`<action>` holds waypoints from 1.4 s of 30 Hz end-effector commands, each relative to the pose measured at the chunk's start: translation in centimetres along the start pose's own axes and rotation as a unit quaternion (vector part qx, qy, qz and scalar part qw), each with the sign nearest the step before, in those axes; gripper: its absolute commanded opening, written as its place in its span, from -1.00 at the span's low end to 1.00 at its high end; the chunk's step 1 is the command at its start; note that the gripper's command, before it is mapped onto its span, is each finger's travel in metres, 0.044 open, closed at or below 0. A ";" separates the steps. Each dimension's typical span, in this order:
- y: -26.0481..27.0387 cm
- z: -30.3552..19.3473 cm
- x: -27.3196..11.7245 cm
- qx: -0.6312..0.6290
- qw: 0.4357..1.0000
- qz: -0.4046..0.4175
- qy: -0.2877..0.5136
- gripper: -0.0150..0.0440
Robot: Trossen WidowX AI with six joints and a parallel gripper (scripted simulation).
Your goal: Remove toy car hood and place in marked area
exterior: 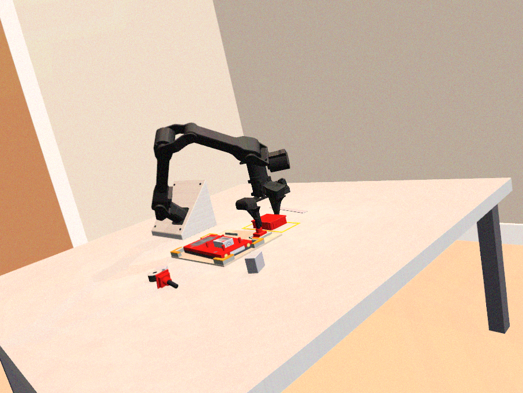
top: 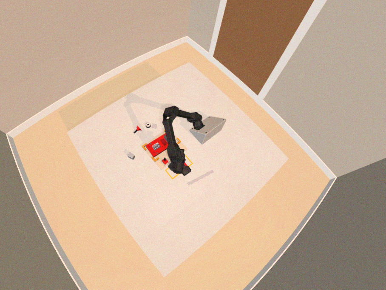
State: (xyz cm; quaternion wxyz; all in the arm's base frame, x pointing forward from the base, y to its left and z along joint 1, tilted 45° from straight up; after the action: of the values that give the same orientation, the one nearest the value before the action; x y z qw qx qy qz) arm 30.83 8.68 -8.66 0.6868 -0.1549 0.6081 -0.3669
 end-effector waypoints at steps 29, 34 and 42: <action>0.2 -0.1 -7.4 0.000 1.000 -0.003 -0.001 1.00; 0.2 -0.1 -7.4 0.000 1.000 -0.003 -0.001 1.00; 0.2 -0.1 -7.4 0.000 1.000 -0.003 -0.001 1.00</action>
State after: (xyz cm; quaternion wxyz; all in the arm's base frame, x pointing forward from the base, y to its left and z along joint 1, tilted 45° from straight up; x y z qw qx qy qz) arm 30.94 13.88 -3.45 0.6874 -0.1592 0.6058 -0.3676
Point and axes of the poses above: the point midway between the two fingers, 35 mm back from their tips, its own x axis out along the fingers, its own y axis across the jaws, z = x × y, the point moved 2 cm from there along -x, back along the fingers, and after that the axes turned 13 degrees about x, right-handed, at the moved point
